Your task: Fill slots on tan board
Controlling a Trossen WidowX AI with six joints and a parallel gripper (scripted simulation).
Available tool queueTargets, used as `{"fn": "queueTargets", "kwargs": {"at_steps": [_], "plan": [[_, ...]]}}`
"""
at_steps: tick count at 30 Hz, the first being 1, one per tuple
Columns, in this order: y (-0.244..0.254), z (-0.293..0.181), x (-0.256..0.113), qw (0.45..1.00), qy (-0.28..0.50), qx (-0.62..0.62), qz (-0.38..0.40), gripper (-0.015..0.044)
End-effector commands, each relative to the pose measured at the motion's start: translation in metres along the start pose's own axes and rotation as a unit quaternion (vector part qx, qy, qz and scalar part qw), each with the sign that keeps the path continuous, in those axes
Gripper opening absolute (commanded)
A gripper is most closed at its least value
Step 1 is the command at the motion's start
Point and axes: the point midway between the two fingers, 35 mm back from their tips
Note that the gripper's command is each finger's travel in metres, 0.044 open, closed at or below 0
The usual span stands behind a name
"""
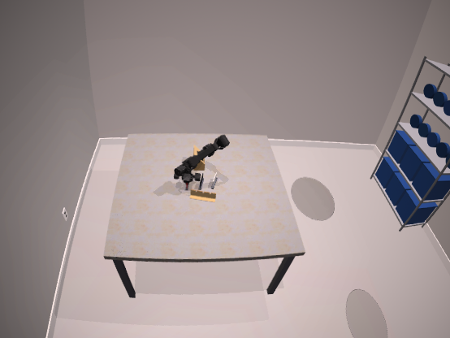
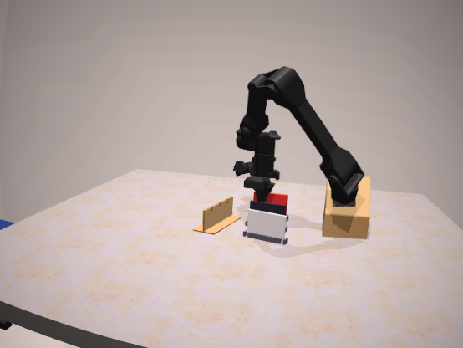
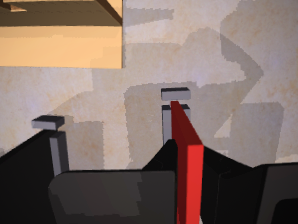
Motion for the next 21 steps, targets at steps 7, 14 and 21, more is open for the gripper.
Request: {"fn": "queueTargets", "kwargs": {"at_steps": [7, 14, 21], "plan": [[-0.001, 0.001, -0.018, 1.0, -0.002, -0.002, -0.002, 0.0], [-0.001, 0.001, -0.032, 1.0, -0.002, -0.002, -0.003, 0.0], [-0.001, 0.001, -0.045, 1.0, -0.002, -0.002, -0.003, 0.0]]}}
Point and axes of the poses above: the point midway between the two fingers, 35 mm back from their tips, its own x axis out along the fingers, its own y axis across the jaws, z = x × y, and after that the axes turned 7 degrees about x, right-handed
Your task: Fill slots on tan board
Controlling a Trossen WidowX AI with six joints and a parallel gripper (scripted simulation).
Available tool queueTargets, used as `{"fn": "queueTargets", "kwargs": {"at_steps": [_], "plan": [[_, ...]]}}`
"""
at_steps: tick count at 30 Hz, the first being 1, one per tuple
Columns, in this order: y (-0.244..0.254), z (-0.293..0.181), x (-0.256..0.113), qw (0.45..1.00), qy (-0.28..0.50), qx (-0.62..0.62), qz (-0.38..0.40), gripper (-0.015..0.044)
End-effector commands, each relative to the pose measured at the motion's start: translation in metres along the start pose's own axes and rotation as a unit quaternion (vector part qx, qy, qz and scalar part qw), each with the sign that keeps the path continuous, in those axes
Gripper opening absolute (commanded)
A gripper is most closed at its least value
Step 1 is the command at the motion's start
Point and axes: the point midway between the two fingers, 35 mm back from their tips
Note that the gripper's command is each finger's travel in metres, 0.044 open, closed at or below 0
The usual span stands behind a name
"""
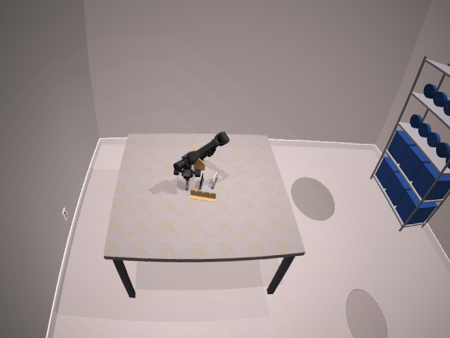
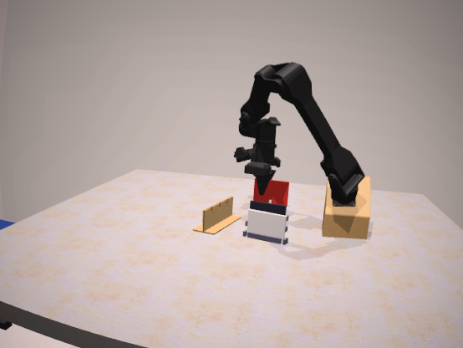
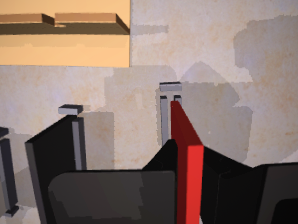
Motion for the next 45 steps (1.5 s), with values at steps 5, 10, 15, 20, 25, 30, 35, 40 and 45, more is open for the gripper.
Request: {"fn": "queueTargets", "kwargs": {"at_steps": [5, 10, 15, 20, 25, 30, 35, 40, 45], "plan": [[0.0, 0.001, -0.016, 1.0, -0.002, -0.003, -0.003, 0.0], [0.0, 0.001, -0.027, 1.0, -0.002, -0.003, -0.003, 0.0], [0.0, 0.001, -0.038, 1.0, -0.002, -0.003, -0.004, 0.0], [0.0, 0.001, -0.049, 1.0, -0.002, -0.003, -0.004, 0.0], [0.0, 0.001, -0.061, 1.0, -0.002, -0.003, -0.004, 0.0], [0.0, 0.001, -0.067, 1.0, -0.002, -0.003, -0.004, 0.0], [0.005, 0.009, -0.068, 1.0, -0.001, 0.0, -0.008, 0.0], [0.011, 0.019, -0.069, 1.0, 0.0, 0.004, -0.012, 0.0], [0.018, 0.029, -0.07, 1.0, -0.001, 0.009, -0.012, 0.0]]}}
Point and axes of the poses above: the point midway between the two fingers, 35 mm back from their tips, its own x axis out along the fingers, its own y axis across the jaws, z = x × y, and after that the axes turned 7 degrees about x, right-handed
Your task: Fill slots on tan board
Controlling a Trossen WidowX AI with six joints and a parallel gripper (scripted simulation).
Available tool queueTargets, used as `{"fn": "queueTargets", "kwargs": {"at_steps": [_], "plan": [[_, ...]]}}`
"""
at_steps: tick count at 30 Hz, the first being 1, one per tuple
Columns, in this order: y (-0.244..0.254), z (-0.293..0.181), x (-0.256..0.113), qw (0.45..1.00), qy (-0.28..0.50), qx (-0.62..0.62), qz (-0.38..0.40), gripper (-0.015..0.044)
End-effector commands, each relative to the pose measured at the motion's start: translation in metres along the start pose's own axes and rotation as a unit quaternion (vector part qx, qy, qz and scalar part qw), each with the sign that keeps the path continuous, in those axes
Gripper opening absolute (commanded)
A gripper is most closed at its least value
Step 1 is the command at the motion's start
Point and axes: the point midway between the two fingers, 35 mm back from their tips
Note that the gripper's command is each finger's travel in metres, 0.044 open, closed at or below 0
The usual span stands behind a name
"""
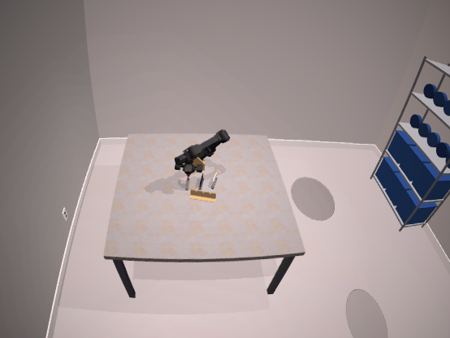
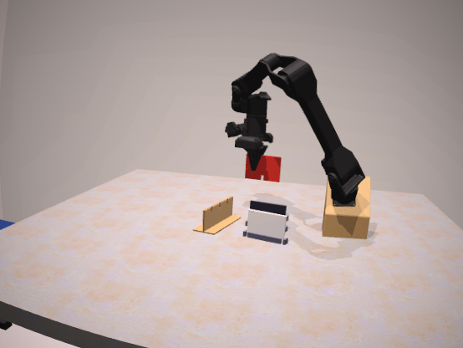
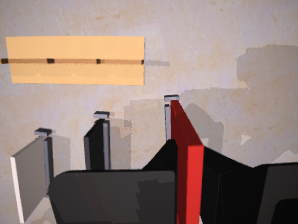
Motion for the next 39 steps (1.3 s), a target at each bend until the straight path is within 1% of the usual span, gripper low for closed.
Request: {"fn": "queueTargets", "kwargs": {"at_steps": [1, 39], "plan": [[0.005, 0.007, 0.0, 1.0, 0.0, 0.005, 0.002, 0.0], [0.072, 0.071, 0.0, 0.999, -0.001, 0.037, 0.011, 0.0]]}}
Point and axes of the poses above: the point midway between the two fingers, 35 mm back from their tips, its own x axis out along the fingers, its own y axis across the jaws, z = x × y, and after that the axes turned 7 degrees about x, right-handed
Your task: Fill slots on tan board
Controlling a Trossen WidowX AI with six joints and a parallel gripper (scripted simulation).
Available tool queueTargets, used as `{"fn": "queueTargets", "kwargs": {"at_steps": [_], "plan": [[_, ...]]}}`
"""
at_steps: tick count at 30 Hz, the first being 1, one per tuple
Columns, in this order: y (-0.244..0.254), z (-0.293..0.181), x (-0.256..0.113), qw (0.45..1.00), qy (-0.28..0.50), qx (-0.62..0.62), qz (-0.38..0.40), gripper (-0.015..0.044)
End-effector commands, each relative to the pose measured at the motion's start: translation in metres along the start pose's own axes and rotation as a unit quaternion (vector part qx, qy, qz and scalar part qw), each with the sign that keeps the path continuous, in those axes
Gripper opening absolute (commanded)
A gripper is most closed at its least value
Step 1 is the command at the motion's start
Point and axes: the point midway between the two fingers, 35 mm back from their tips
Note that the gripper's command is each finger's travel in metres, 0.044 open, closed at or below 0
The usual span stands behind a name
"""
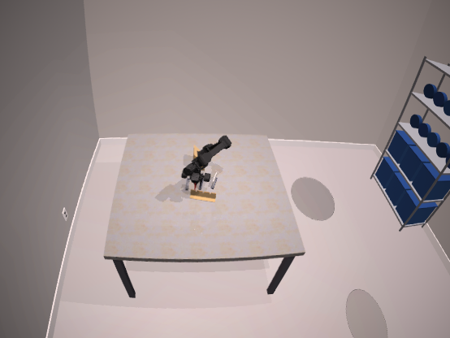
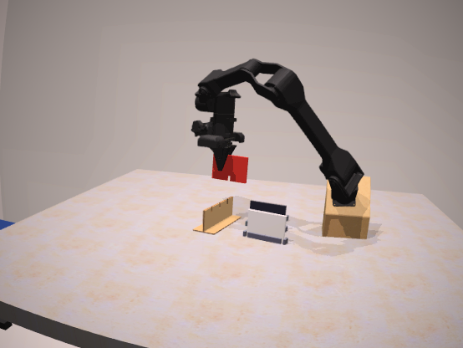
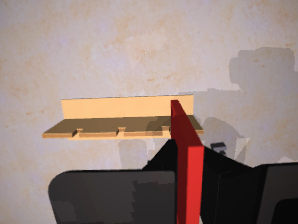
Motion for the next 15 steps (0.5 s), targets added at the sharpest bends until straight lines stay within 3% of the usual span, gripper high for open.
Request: {"fn": "queueTargets", "kwargs": {"at_steps": [1, 15], "plan": [[0.003, 0.002, 0.002, 1.0, 0.002, 0.005, 0.002, 0.0], [0.003, 0.002, 0.033, 1.0, 0.002, 0.005, 0.003, 0.0]]}}
Point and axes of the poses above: the point midway between the two fingers, 35 mm back from their tips, its own x axis out along the fingers, its own y axis across the jaws, z = x × y, and after that the axes turned 7 degrees about x, right-handed
